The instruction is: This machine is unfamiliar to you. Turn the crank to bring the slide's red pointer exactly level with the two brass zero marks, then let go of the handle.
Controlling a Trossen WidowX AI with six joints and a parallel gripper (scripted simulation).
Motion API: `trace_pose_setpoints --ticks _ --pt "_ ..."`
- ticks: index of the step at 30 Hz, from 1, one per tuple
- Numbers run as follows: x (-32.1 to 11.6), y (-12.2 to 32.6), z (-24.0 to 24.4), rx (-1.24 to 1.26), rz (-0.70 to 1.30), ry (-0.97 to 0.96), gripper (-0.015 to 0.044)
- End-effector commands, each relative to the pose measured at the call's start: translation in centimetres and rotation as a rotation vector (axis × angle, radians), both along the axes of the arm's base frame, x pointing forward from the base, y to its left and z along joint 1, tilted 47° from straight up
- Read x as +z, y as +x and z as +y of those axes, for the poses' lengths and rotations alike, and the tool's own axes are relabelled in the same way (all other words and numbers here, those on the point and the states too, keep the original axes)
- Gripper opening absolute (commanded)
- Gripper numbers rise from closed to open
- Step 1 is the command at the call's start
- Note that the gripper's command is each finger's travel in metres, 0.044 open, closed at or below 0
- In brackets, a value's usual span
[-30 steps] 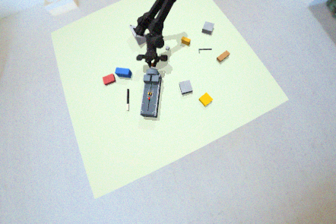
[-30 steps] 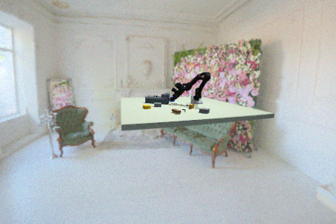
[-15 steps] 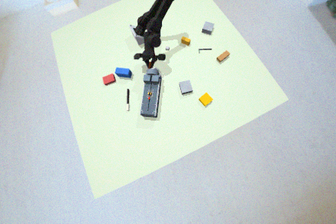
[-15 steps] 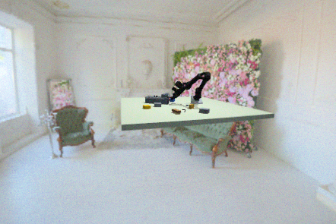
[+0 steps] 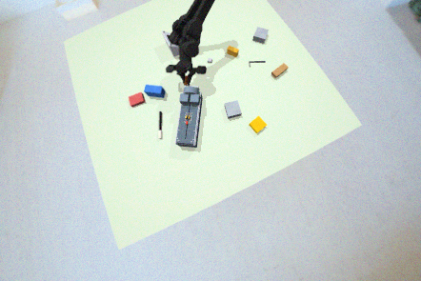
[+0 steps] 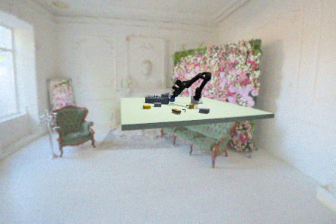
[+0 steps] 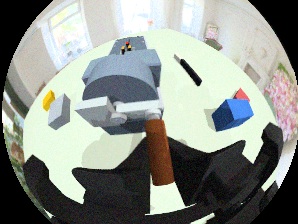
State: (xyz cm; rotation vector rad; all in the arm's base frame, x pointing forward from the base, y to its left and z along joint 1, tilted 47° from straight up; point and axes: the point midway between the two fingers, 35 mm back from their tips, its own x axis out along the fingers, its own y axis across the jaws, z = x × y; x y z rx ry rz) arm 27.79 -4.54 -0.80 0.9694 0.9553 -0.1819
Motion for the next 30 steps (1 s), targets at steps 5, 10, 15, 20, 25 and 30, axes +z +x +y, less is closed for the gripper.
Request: trace_pose_setpoints --ticks 5,10,15,20,25,30 --pt "1.1 0.0 -0.9 -0.01 -0.005 -0.007 0.0" --pt "1.6 0.2 -1.1 -0.01 -0.005 -0.007 0.0" --pt "2.0 0.3 -1.2 -0.01 -0.005 -0.007 0.0" --pt "2.4 0.5 -1.2 -0.01 -0.005 -0.007 0.0" --pt "2.8 0.7 -1.2 -0.01 -0.005 -0.007 0.0" --pt "3.1 0.8 -1.2 -0.01 -0.005 -0.007 0.0"
